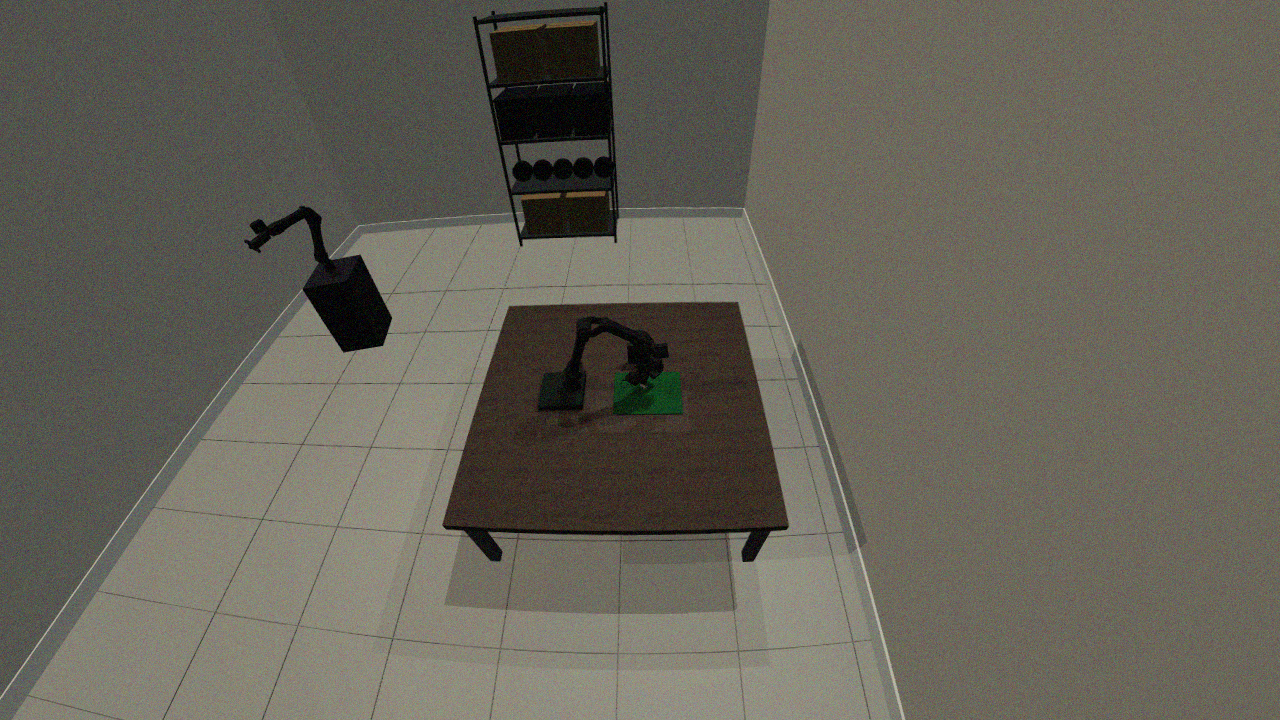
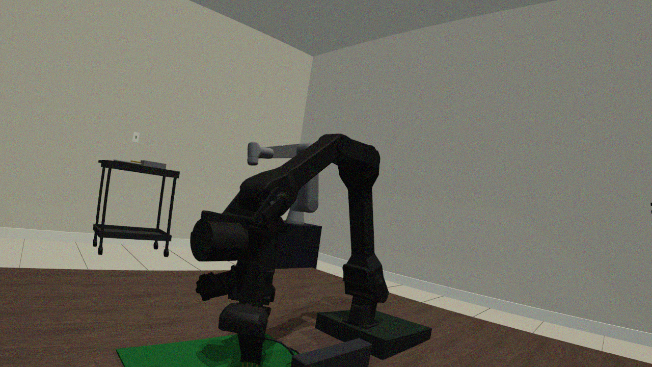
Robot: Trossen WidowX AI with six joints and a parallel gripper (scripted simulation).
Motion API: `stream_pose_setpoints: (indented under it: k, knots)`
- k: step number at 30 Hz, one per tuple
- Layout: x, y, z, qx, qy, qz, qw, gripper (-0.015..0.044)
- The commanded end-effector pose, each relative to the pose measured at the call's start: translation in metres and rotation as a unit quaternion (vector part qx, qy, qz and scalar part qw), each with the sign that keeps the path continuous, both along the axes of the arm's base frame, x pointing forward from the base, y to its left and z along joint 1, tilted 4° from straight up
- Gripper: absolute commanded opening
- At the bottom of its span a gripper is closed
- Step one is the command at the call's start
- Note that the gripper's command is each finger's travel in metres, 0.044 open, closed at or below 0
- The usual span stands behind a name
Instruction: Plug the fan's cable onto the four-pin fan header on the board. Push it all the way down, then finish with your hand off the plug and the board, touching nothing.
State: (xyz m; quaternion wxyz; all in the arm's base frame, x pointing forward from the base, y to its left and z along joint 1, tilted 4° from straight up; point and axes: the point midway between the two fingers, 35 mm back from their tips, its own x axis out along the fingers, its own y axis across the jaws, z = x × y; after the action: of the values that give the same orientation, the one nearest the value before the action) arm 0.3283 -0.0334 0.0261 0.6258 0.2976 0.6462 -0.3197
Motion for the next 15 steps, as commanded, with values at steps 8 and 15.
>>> stream_pose_setpoints:
  k: [8, 15]
  knots:
    - [0.0008, 0.0003, -0.0028, 0.002, 0.001, 0.001, 1.000, 0.0000]
    - [0.0015, 0.0003, -0.0042, 0.002, 0.001, 0.000, 1.000, 0.0000]
